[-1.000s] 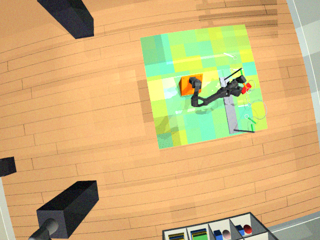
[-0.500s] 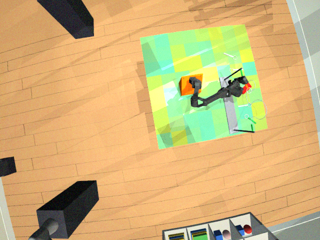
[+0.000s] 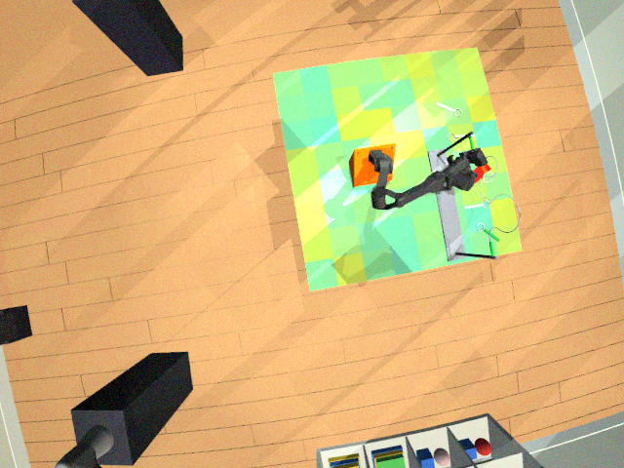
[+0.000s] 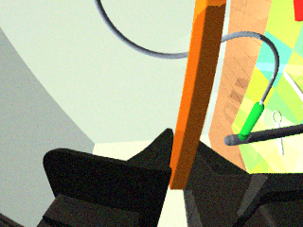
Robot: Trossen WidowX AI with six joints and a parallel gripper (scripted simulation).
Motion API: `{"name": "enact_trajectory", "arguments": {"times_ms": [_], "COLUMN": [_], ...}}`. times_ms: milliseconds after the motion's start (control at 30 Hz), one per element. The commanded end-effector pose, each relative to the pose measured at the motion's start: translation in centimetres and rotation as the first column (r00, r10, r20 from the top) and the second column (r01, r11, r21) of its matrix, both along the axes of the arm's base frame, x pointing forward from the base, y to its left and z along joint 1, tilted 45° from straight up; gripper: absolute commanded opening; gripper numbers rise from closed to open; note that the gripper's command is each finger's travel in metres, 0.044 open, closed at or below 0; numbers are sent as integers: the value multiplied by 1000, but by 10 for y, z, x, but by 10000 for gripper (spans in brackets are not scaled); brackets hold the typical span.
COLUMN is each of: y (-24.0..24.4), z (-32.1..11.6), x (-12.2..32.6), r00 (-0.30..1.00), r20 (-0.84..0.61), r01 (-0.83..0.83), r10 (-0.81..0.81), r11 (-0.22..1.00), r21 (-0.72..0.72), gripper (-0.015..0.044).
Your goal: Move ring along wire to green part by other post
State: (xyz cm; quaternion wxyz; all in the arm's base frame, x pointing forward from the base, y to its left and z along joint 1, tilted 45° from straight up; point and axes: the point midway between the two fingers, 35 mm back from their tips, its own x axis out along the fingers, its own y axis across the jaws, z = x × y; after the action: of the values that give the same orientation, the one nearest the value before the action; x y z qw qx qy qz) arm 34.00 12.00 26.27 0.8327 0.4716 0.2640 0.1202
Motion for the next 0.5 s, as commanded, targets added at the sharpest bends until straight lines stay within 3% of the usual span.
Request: {"name": "enact_trajectory", "arguments": {"times_ms": [0, 467], "y": [2, -4], "z": [5, -3], "x": [-1, 0], "r00": [1000, 1000], "r20": [5, 27], "r01": [-6, -1], "r10": [6, 7], "r11": [1000, 975], "r21": [-11, -223], "gripper": [-150, -150]}}
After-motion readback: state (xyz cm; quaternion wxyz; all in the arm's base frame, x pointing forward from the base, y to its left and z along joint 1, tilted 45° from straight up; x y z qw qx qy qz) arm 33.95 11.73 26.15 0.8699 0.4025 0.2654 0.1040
